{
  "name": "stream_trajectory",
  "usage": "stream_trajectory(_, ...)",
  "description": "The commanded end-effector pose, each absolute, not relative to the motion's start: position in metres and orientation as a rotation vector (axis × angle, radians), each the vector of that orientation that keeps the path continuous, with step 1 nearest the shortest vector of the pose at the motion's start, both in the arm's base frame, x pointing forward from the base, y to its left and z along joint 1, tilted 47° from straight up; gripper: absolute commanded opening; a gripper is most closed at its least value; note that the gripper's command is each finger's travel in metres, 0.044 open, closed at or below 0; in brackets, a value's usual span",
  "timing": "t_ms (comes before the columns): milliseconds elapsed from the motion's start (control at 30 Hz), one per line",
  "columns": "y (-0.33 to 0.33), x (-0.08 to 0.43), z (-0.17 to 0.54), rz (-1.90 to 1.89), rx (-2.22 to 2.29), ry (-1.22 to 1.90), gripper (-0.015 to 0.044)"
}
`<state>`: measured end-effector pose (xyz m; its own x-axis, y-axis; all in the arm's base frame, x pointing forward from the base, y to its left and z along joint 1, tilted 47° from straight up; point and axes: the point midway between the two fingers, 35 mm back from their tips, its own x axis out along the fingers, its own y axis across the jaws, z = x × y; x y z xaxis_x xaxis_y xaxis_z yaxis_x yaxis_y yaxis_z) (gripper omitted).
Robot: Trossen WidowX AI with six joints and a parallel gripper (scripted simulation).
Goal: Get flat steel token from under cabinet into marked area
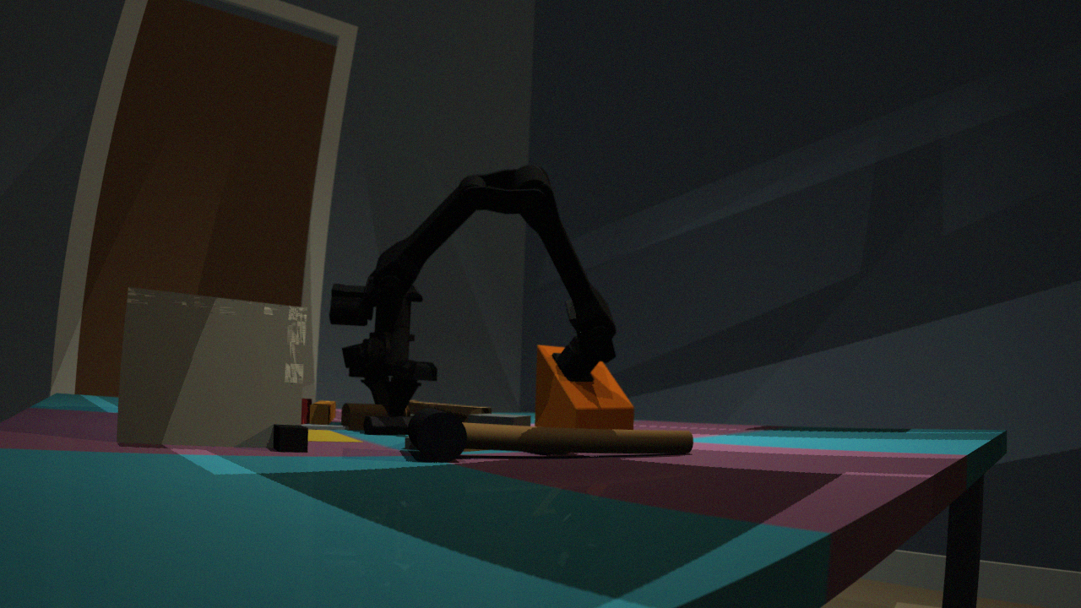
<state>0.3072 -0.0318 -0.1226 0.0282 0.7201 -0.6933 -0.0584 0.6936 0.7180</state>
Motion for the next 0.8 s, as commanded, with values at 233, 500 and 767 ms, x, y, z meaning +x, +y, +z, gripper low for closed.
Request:
stream_trajectory(233,-0.032,0.322,-0.121,0.656,0.589,1.424,0.0000)
stream_trajectory(500,-0.031,0.331,-0.121,0.657,0.588,1.424,0.0000)
stream_trajectory(767,-0.031,0.340,-0.120,0.657,0.588,1.423,0.0000)
